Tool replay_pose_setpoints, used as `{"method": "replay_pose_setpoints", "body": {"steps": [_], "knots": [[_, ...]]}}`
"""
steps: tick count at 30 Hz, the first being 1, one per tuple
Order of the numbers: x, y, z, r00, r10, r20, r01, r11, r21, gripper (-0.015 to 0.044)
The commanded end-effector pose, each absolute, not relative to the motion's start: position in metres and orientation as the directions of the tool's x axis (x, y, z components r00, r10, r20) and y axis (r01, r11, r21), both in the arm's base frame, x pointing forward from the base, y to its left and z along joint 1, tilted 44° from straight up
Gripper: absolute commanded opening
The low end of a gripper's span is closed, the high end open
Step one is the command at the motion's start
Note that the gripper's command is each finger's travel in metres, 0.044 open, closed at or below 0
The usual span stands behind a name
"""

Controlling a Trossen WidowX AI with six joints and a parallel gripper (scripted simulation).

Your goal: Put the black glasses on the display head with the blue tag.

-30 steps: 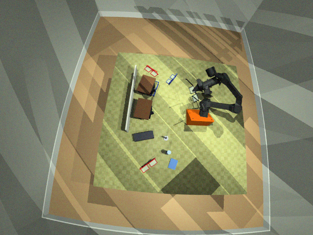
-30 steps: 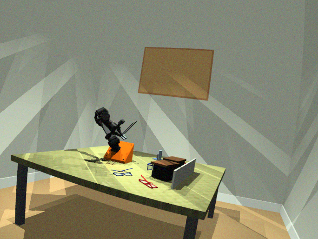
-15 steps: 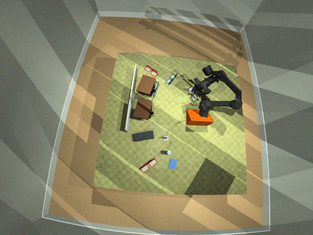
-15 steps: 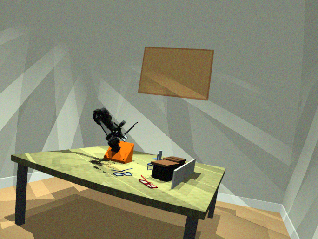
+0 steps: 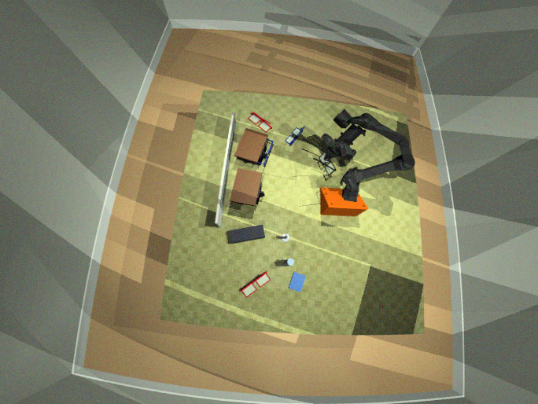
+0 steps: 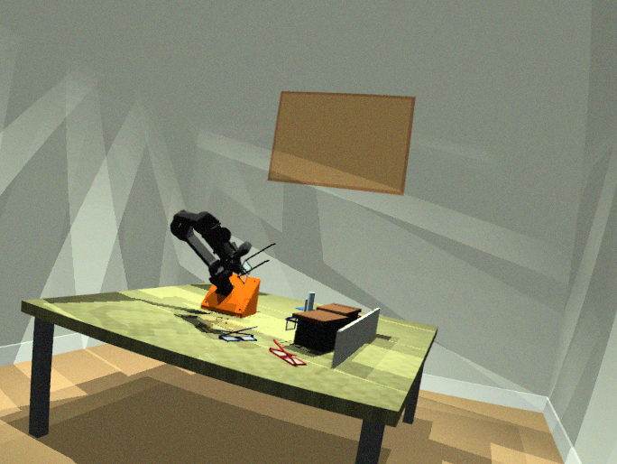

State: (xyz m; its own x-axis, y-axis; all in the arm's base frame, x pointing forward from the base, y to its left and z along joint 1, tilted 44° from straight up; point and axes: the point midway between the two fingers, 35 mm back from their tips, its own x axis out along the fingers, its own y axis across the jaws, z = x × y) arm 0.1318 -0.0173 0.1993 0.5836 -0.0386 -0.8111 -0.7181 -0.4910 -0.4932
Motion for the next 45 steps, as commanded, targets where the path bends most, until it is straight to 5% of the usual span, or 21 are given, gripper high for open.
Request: {"method": "replay_pose_setpoints", "body": {"steps": [1, 23, 45], "knots": [[0.139, -0.018, 0.197, 0.538, -0.042, -0.842, -0.763, -0.449, -0.465, 0.0], [0.181, -0.011, 0.167, 0.268, -0.131, -0.954, -0.939, -0.256, -0.229, 0.0], [0.217, 0.018, 0.127, 0.086, -0.348, -0.933, -0.993, -0.107, -0.052, 0.0]]}}
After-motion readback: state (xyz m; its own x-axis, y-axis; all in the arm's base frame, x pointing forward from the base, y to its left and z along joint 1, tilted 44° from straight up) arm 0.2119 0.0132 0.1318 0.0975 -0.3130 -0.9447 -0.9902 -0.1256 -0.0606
